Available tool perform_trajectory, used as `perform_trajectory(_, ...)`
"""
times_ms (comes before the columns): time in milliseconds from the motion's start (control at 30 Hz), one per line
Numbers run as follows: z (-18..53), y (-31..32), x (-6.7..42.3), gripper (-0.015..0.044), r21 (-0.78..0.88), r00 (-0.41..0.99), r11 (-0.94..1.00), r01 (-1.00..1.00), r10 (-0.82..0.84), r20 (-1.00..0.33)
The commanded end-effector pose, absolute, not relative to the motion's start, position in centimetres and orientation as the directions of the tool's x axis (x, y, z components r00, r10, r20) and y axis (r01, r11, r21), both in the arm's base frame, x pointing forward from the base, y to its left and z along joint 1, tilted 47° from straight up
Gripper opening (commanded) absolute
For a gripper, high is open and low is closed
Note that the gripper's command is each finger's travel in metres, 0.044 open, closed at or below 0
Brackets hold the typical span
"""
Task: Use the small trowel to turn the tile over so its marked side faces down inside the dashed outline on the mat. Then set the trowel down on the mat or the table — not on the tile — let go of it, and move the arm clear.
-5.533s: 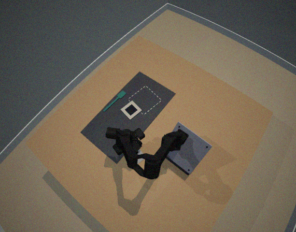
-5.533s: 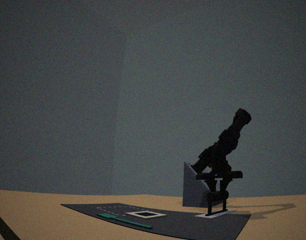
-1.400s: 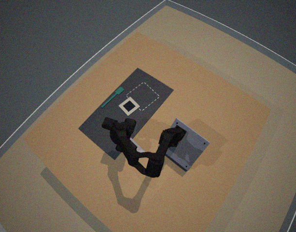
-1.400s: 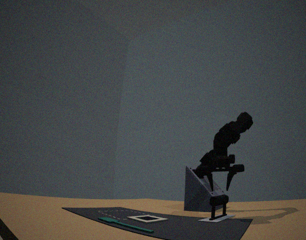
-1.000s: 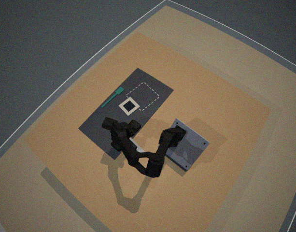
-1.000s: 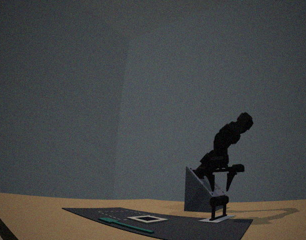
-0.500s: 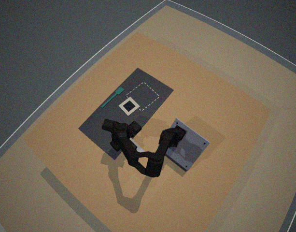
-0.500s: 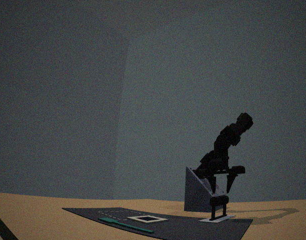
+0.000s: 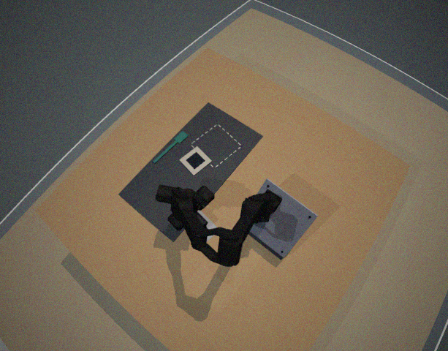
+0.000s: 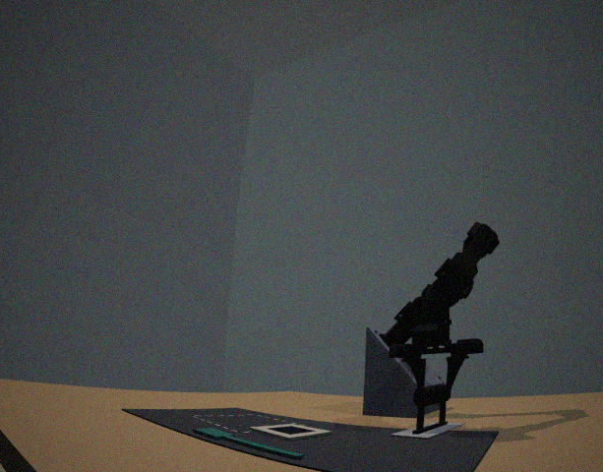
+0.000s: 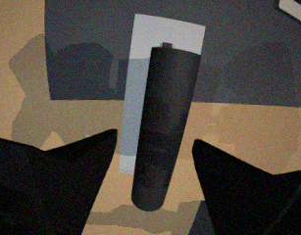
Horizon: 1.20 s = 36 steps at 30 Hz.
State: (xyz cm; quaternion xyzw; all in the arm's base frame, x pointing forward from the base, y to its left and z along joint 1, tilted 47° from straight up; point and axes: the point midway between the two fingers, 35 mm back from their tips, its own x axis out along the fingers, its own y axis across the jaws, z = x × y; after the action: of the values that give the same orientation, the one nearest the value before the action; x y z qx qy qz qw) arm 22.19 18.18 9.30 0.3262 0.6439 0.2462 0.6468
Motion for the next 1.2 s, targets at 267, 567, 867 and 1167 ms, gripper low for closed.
perform_trajectory(267,8.26,18.95,22.17,0.0191,0.734,0.048,0.67,0.113,0.734,-0.677)
perform_trajectory(567,8.26,18.95,22.17,0.013,0.734,0.048,0.67,0.113,0.734,-0.677)
perform_trajectory(867,8.26,18.95,22.17,0.013,0.734,0.048,0.67,0.113,0.734,-0.677)
perform_trajectory(1167,8.26,18.95,22.17,0.013,0.736,0.048,0.674,0.068,0.734,-0.677)
